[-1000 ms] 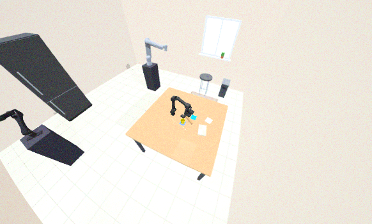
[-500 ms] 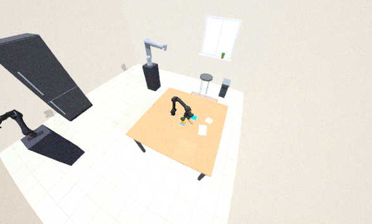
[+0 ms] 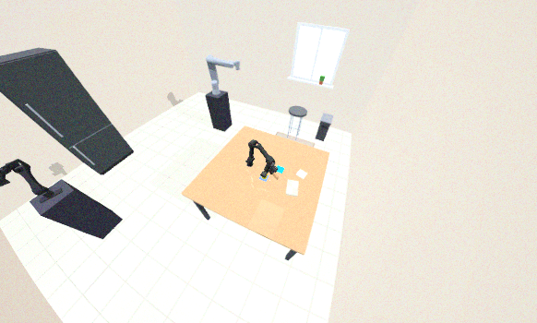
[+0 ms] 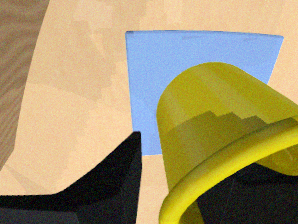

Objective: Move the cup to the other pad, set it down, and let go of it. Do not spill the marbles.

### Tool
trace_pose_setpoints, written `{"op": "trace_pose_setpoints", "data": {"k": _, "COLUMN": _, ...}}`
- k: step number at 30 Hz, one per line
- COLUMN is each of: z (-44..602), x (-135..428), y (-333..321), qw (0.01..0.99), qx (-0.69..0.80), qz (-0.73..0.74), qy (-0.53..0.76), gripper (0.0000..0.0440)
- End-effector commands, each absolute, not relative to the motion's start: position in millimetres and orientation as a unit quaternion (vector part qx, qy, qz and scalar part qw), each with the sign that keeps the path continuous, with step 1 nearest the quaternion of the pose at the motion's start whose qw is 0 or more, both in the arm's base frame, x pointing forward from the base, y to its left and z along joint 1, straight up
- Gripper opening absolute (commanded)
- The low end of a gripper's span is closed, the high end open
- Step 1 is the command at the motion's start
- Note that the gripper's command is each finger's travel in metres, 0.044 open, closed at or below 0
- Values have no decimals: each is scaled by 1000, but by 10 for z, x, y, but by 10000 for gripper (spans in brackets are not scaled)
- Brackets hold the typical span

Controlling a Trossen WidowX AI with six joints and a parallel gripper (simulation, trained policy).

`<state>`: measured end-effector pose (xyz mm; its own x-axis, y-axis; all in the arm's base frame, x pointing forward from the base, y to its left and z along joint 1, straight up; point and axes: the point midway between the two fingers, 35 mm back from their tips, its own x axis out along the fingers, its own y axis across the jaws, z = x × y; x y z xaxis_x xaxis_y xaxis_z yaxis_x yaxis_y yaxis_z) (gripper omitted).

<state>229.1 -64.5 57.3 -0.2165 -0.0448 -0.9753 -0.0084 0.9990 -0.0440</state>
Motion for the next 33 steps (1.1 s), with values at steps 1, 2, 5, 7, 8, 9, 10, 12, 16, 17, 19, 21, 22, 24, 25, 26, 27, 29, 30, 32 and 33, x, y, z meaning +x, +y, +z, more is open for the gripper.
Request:
{"op": "trace_pose_setpoints", "data": {"k": 1, "z": 505, "x": 2270, "y": -658, "qw": 621, "qx": -33, "qz": 9, "qy": 783, "gripper": 27}}
{"op": "trace_pose_setpoints", "data": {"k": 2, "z": 507, "x": 2275, "y": -662, "qw": 621, "qx": -38, "qz": 14, "qy": 782, "gripper": 6}}
{"op": "trace_pose_setpoints", "data": {"k": 5, "z": 539, "x": 2308, "y": -672, "qw": 627, "qx": -47, "qz": 27, "qy": 778, "gripper": 0}}
{"op": "trace_pose_setpoints", "data": {"k": 7, "z": 571, "x": 2335, "y": -678, "qw": 631, "qx": -53, "qz": 34, "qy": 773, "gripper": 0}}
{"op": "trace_pose_setpoints", "data": {"k": 8, "z": 588, "x": 2349, "y": -681, "qw": 634, "qx": -56, "qz": 38, "qy": 771, "gripper": 0}}
{"op": "trace_pose_setpoints", "data": {"k": 9, "z": 605, "x": 2362, "y": -683, "qw": 636, "qx": -58, "qz": 42, "qy": 769, "gripper": 1}}
{"op": "trace_pose_setpoints", "data": {"k": 10, "z": 623, "x": 2376, "y": -685, "qw": 638, "qx": -61, "qz": 45, "qy": 766, "gripper": 2}}
{"op": "trace_pose_setpoints", "data": {"k": 12, "z": 662, "x": 2405, "y": -690, "qw": 643, "qx": -67, "qz": 51, "qy": 762, "gripper": 3}}
{"op": "trace_pose_setpoints", "data": {"k": 16, "z": 758, "x": 2460, "y": -692, "qw": 651, "qx": -78, "qz": 61, "qy": 753, "gripper": 4}}
{"op": "trace_pose_setpoints", "data": {"k": 17, "z": 783, "x": 2473, "y": -690, "qw": 653, "qx": -81, "qz": 63, "qy": 750, "gripper": 3}}
{"op": "trace_pose_setpoints", "data": {"k": 19, "z": 835, "x": 2499, "y": -684, "qw": 657, "qx": -86, "qz": 66, "qy": 746, "gripper": 2}}
{"op": "trace_pose_setpoints", "data": {"k": 21, "z": 891, "x": 2527, "y": -675, "qw": 660, "qx": -90, "qz": 69, "qy": 742, "gripper": 2}}
{"op": "trace_pose_setpoints", "data": {"k": 22, "z": 920, "x": 2541, "y": -669, "qw": 662, "qx": -93, "qz": 71, "qy": 740, "gripper": 2}}
{"op": "trace_pose_setpoints", "data": {"k": 24, "z": 978, "x": 2573, "y": -654, "qw": 666, "qx": -97, "qz": 73, "qy": 736, "gripper": 2}}
{"op": "trace_pose_setpoints", "data": {"k": 25, "z": 1007, "x": 2590, "y": -645, "qw": 668, "qx": -100, "qz": 74, "qy": 734, "gripper": 2}}
{"op": "trace_pose_setpoints", "data": {"k": 26, "z": 1036, "x": 2608, "y": -635, "qw": 670, "qx": -102, "qz": 75, "qy": 731, "gripper": 2}}
{"op": "trace_pose_setpoints", "data": {"k": 27, "z": 1065, "x": 2627, "y": -623, "qw": 673, "qx": -104, "qz": 76, "qy": 729, "gripper": 1}}
{"op": "trace_pose_setpoints", "data": {"k": 29, "z": 1119, "x": 2668, "y": -597, "qw": 677, "qx": -108, "qz": 77, "qy": 724, "gripper": 1}}
{"op": "trace_pose_setpoints", "data": {"k": 30, "z": 1145, "x": 2689, "y": -582, "qw": 679, "qx": -110, "qz": 78, "qy": 721, "gripper": 1}}
{"op": "trace_pose_setpoints", "data": {"k": 32, "z": 1193, "x": 2733, "y": -549, "qw": 684, "qx": -115, "qz": 80, "qy": 716, "gripper": 0}}
{"op": "trace_pose_setpoints", "data": {"k": 33, "z": 1216, "x": 2755, "y": -531, "qw": 686, "qx": -117, "qz": 81, "qy": 713, "gripper": 0}}
